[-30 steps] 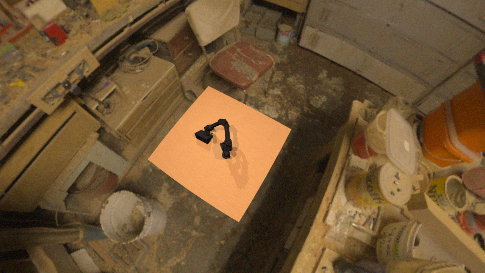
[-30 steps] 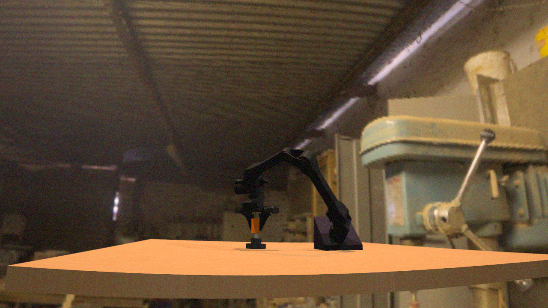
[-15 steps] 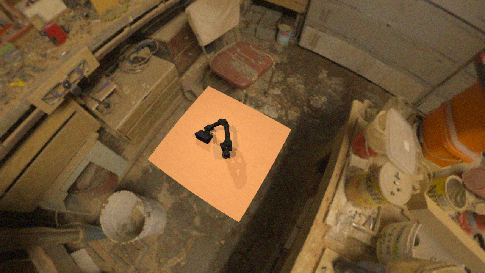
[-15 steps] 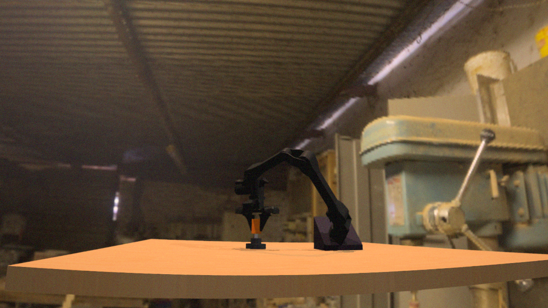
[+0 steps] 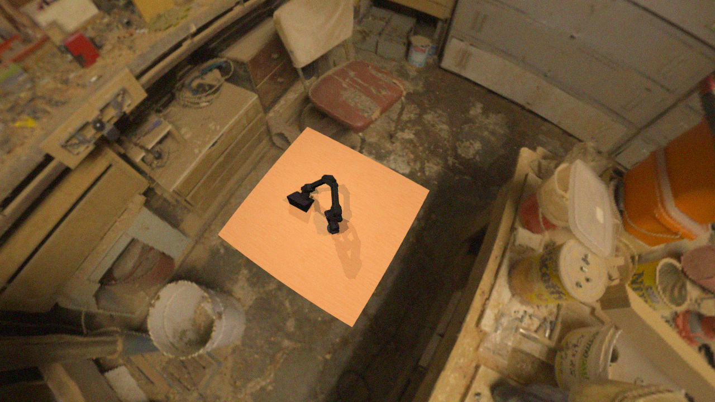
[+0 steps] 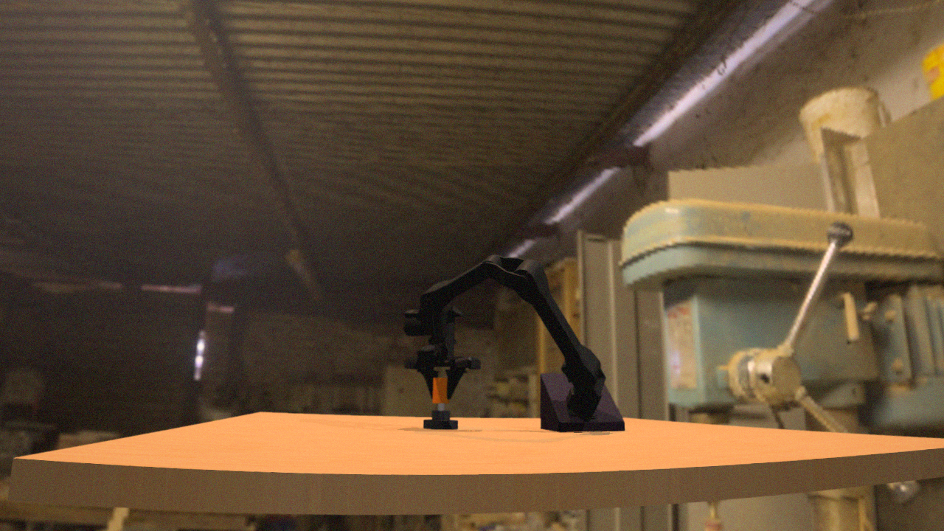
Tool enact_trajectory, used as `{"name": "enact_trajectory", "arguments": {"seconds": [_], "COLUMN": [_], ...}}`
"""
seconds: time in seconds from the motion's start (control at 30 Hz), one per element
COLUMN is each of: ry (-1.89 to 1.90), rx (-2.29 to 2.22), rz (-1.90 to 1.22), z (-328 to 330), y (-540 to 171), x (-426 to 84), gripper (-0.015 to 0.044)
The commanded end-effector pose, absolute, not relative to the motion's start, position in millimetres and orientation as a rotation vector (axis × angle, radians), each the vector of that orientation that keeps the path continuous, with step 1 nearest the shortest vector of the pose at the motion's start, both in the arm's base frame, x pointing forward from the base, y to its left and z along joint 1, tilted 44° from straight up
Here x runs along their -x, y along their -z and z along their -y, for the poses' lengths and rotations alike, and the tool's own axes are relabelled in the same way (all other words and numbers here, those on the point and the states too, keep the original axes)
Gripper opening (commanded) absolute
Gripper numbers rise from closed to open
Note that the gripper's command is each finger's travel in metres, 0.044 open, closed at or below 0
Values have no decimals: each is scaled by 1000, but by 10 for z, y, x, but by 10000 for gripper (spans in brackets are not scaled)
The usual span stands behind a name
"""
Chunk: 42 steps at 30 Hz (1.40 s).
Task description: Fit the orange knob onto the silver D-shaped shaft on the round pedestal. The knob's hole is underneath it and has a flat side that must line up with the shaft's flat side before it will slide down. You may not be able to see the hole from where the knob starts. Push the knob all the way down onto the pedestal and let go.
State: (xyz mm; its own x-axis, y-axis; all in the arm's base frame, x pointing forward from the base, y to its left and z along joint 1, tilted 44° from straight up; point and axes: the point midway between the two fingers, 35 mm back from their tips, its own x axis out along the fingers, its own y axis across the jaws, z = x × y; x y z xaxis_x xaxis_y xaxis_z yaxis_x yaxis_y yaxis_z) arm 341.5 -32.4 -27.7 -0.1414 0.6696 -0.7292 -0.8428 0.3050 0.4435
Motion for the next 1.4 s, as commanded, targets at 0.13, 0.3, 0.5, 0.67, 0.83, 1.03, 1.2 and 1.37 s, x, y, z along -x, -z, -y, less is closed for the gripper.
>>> {"name": "enact_trajectory", "arguments": {"seconds": [0.13,0.3,0.5,0.67,0.83,1.03,1.2,1.37], "ry": [-1324,-1324,-1329,-1417,-1438,-1438,-1438,-1438], "rx": [204,204,211,329,359,359,359,359], "rz": [-1093,-1093,-1087,-981,-953,-953,-953,-953], "z": [315,322,341,345,336,332,337,340], "y": [275,264,225,220,234,266,275,268], "x": [-3391,-3389,-3390,-3399,-3426,-3433,-3425,-3409], "gripper": [0,0,0,0,0,0,0,0]}}
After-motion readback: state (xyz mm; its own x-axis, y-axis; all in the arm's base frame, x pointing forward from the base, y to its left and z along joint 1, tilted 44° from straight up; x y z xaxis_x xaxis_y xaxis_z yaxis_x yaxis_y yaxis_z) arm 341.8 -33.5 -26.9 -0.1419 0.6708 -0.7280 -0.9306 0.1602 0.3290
